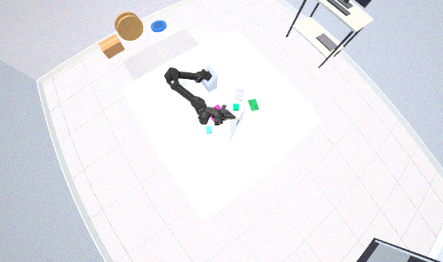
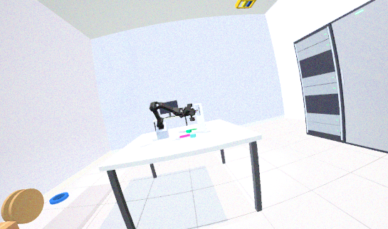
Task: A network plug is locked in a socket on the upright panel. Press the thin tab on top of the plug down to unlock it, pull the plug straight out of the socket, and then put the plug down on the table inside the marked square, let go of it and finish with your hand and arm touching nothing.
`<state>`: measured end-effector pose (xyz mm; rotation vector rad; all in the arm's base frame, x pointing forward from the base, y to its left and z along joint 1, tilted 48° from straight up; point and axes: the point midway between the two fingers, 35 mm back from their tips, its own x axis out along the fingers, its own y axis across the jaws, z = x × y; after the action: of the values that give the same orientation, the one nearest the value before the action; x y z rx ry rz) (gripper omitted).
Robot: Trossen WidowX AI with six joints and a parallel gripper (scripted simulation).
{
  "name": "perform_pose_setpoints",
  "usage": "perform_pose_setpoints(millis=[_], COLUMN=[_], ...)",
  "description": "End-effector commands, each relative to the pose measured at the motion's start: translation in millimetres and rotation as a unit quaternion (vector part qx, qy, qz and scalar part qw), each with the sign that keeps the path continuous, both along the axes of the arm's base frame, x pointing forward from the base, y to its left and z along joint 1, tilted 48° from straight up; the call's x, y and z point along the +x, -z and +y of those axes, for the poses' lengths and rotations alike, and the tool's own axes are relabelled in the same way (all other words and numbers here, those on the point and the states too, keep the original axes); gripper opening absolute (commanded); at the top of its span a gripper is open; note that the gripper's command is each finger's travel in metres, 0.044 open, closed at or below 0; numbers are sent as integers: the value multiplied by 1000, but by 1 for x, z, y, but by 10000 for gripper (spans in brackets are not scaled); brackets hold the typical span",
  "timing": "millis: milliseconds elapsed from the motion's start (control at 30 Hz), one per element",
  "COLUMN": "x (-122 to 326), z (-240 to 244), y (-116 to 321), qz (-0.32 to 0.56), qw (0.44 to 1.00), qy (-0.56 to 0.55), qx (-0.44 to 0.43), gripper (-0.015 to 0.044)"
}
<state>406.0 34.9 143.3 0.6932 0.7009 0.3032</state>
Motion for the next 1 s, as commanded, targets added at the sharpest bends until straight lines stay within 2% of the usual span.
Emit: perform_pose_setpoints(millis=[0,967], x=[-4,-20], z=[-1,-6], y=[-2,-5], qz=[-1,0], qw=[1000,1000], qy=[0,0], qx=[-1,-1], gripper=[0,0])
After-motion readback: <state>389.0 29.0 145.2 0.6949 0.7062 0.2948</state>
